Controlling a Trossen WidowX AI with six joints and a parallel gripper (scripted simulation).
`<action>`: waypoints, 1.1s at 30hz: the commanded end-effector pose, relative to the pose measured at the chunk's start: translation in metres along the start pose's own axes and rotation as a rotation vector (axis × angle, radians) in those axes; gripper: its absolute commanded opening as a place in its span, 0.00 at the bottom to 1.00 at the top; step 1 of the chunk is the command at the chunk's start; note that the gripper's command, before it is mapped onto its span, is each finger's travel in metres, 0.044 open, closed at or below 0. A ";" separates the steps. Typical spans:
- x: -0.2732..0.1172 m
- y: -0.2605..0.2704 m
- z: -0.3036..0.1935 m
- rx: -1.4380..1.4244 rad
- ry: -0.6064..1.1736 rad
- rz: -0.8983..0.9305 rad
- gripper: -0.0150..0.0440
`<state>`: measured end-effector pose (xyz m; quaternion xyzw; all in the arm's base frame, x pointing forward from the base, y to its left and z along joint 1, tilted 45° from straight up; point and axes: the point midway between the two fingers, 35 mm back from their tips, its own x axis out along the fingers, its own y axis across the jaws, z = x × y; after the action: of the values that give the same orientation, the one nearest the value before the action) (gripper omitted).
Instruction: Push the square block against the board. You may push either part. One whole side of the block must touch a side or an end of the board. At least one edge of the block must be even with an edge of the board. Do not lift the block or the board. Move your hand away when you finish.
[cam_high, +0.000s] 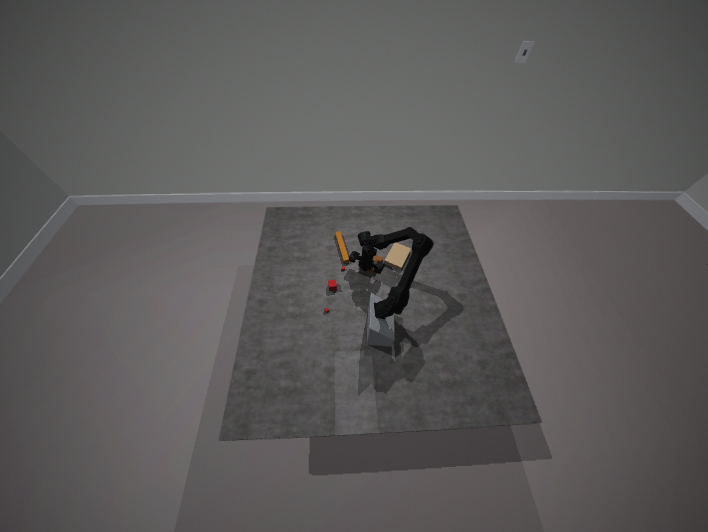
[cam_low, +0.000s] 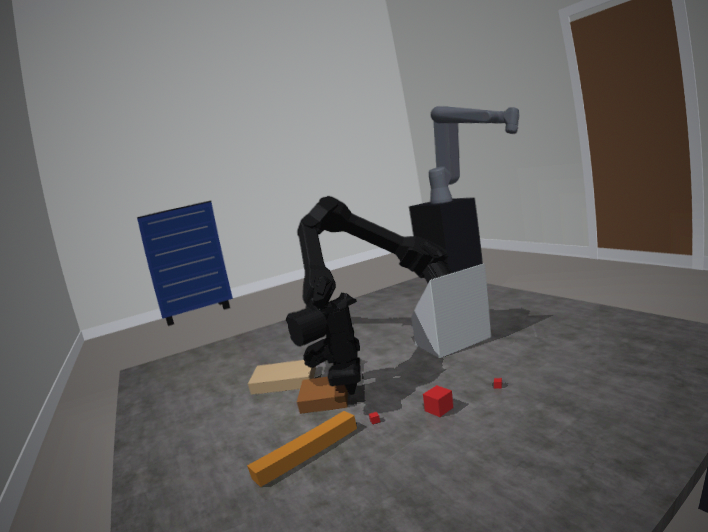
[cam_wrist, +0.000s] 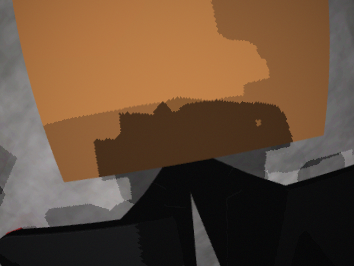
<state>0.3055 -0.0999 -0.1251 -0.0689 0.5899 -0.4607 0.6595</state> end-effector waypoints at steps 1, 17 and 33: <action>0.001 0.000 0.008 0.005 -0.003 -0.002 0.25; 0.000 -0.001 0.026 0.006 -0.004 -0.002 0.25; 0.000 -0.003 0.045 0.006 -0.005 -0.003 0.25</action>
<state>0.3372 -0.1178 -0.1125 -0.0692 0.5889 -0.4610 0.6603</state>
